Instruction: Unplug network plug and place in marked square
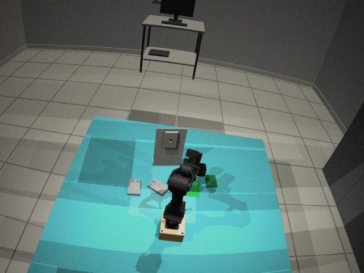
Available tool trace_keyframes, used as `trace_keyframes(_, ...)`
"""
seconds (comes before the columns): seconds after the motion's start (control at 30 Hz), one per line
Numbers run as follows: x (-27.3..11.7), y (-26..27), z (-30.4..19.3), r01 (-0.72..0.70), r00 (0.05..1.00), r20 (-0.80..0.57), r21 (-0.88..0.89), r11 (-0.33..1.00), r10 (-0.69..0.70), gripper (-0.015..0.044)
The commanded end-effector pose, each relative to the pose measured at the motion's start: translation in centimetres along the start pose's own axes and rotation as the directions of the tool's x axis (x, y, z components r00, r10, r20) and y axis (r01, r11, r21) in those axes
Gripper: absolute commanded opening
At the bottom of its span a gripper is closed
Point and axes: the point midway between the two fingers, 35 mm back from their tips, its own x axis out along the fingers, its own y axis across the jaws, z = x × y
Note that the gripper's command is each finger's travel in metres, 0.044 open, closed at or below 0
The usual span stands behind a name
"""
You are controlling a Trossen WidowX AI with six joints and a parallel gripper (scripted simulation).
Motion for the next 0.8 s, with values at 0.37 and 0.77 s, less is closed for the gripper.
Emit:
trace_keyframes(0.37,-0.8,-6.0,4.4,0.328,0.904,0.255,0.104,0.939,-0.344,0.0000)
trace_keyframes(0.77,-0.4,-6.5,4.5,0.331,0.902,0.257,0.106,0.938,-0.348,0.0000)
